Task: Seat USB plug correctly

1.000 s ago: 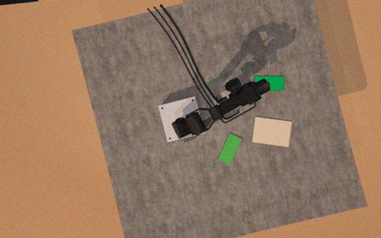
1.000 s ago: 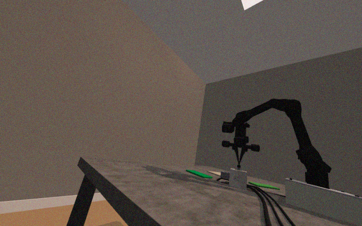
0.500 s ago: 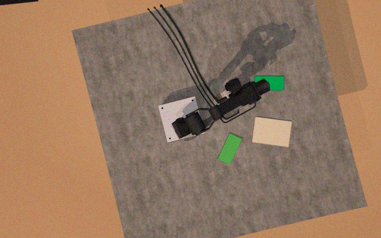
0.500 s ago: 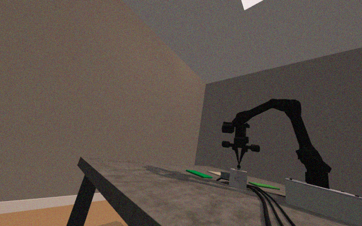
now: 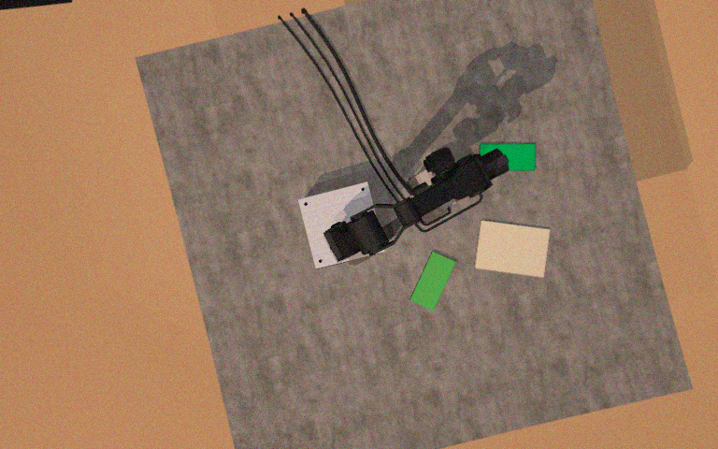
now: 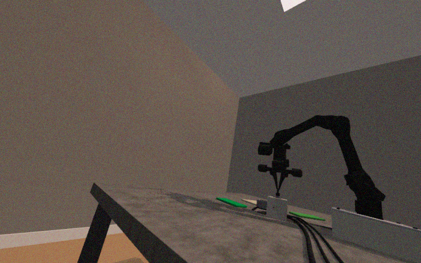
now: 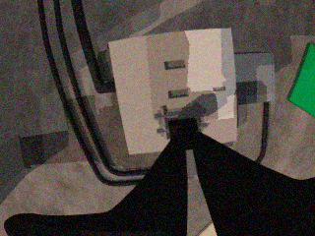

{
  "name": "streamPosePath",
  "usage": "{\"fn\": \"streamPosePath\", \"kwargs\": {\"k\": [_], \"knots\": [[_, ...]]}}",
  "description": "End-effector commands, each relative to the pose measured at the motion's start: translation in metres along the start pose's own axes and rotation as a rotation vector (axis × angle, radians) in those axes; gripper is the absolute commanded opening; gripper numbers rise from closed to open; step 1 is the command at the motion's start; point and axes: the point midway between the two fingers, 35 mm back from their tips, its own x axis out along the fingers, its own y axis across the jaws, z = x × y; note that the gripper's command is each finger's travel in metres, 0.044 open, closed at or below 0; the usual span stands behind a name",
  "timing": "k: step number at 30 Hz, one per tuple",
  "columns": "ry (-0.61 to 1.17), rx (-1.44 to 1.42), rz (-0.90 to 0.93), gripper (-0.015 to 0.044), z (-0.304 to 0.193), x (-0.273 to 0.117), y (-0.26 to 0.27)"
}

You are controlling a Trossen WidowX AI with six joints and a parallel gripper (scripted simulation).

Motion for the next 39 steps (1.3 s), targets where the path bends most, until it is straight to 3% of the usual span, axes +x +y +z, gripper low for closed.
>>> {"fn": "streamPosePath", "kwargs": {"k": [1, 39], "knots": [[-0.003, -0.004, 0.000, 0.0000, 0.0002, 0.0014, -0.0004], [-0.003, -0.004, 0.000, 0.0000, -0.0001, 0.0059, -0.0004]]}}
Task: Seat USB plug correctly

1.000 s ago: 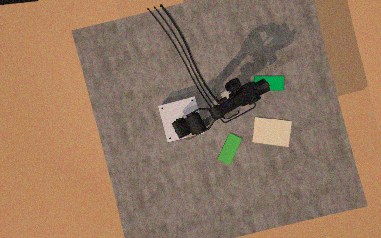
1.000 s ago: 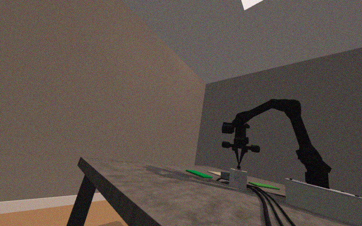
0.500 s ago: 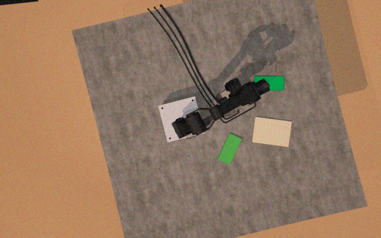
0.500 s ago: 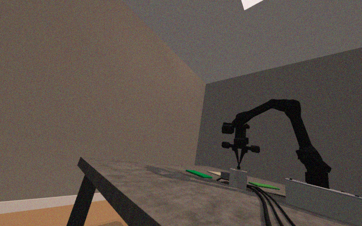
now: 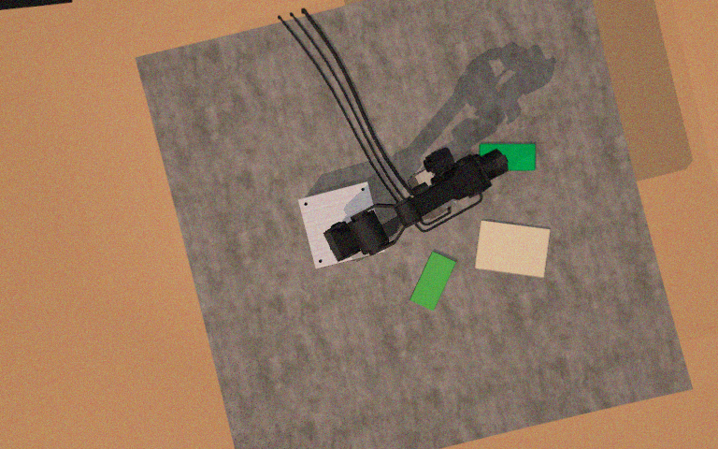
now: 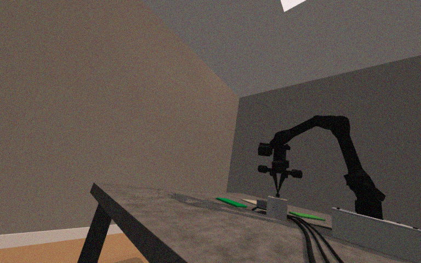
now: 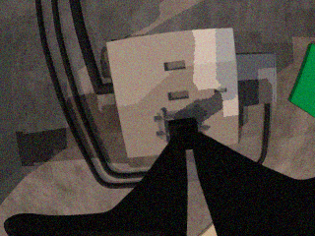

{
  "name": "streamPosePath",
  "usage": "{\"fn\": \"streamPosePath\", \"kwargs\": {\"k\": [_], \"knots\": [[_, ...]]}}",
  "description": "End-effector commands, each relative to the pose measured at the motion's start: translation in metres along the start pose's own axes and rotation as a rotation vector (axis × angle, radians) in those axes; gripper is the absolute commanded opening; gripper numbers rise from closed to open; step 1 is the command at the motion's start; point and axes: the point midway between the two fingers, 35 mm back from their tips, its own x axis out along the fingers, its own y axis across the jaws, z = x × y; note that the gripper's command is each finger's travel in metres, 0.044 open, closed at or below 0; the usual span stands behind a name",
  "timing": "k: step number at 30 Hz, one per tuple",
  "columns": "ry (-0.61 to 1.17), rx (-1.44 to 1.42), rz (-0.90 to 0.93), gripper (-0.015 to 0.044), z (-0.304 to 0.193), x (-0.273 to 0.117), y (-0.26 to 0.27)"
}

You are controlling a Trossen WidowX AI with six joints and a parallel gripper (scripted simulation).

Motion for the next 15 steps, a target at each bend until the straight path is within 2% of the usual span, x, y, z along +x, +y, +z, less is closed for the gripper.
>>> {"fn": "streamPosePath", "kwargs": {"k": [1, 15], "knots": [[-0.002, -0.004, 0.001, 0.0000, 0.0000, 0.0019, -0.0004], [-0.002, -0.004, 0.001, 0.0000, -0.0001, 0.0035, -0.0004]]}}
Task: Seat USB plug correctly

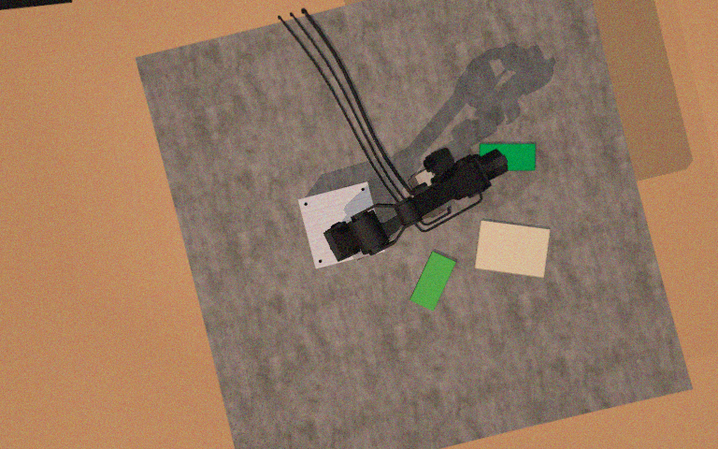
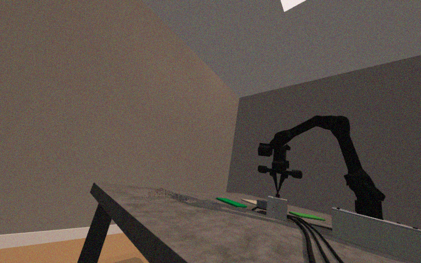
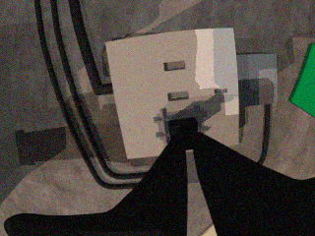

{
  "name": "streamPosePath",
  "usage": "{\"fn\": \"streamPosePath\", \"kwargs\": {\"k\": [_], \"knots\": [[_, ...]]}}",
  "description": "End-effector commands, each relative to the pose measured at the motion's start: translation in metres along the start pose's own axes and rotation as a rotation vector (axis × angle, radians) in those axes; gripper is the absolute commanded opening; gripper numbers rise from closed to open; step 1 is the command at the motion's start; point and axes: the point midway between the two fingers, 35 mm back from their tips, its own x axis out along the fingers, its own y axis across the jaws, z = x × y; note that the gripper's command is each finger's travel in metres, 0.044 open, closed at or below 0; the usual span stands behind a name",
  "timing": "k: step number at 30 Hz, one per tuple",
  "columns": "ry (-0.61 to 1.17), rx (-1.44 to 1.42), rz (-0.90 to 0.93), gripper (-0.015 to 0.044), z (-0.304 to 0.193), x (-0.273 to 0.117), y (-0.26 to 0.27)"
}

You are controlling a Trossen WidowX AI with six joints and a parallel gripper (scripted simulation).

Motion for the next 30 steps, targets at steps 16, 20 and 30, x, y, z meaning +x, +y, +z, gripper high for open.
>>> {"fn": "streamPosePath", "kwargs": {"k": [16, 20, 30], "knots": [[-0.001, -0.004, 0.002, 0.0000, -0.0002, 0.0040, -0.0003], [-0.001, -0.004, 0.002, 0.0000, -0.0002, 0.0045, -0.0003], [-0.001, -0.004, 0.002, 0.0000, -0.0003, 0.0054, -0.0003]]}}
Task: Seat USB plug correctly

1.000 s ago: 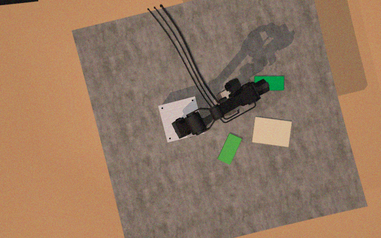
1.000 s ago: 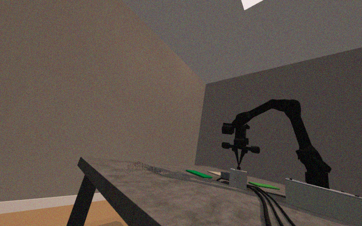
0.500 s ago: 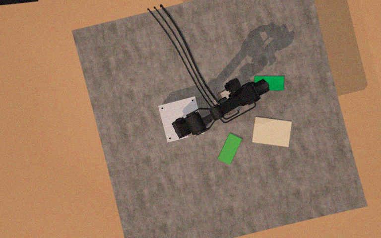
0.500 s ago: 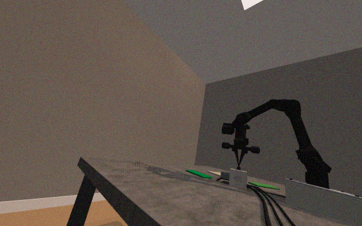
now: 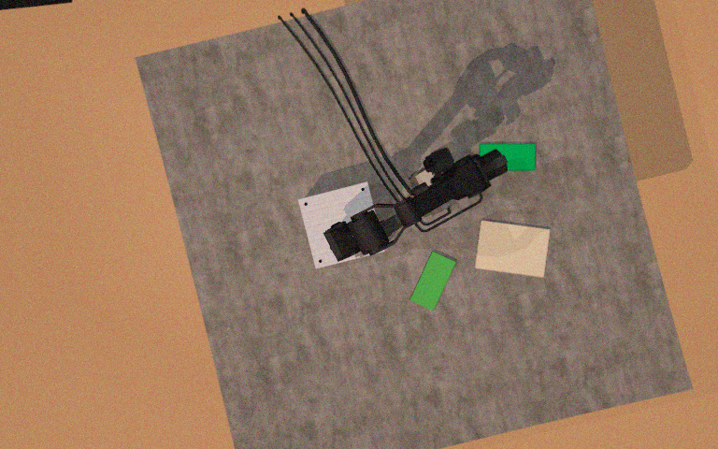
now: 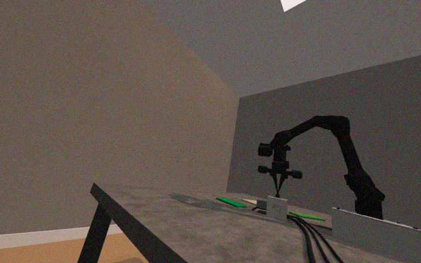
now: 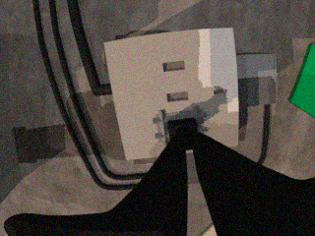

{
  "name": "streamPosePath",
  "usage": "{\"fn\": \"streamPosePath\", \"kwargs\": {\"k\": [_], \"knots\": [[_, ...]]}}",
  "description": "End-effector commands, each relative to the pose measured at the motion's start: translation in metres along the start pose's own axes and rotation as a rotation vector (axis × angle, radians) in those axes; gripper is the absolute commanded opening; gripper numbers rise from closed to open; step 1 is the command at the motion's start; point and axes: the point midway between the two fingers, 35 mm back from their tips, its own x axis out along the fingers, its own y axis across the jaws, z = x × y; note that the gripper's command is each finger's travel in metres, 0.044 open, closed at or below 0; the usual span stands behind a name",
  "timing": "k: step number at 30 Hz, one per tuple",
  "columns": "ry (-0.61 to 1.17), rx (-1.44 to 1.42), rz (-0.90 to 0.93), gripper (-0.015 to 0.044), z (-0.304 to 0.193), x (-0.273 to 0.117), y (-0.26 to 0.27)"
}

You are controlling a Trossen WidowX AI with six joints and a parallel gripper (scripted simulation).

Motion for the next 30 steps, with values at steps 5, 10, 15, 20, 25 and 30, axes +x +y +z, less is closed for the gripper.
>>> {"fn": "streamPosePath", "kwargs": {"k": [5, 10, 15, 20, 25, 30], "knots": [[-0.001, -0.004, 0.004, 0.0000, -0.0002, 0.0034, -0.0004], [-0.001, -0.004, 0.004, 0.0000, -0.0002, 0.0034, -0.0004], [-0.001, -0.004, 0.004, 0.0000, -0.0002, 0.0034, -0.0004], [-0.001, -0.004, 0.004, 0.0000, -0.0002, 0.0034, -0.0004], [-0.001, -0.004, 0.004, 0.0000, -0.0002, 0.0034, -0.0004], [0.000, 0.000, -0.001, 0.0079, 0.0000, 0.0002, -0.0002]]}}
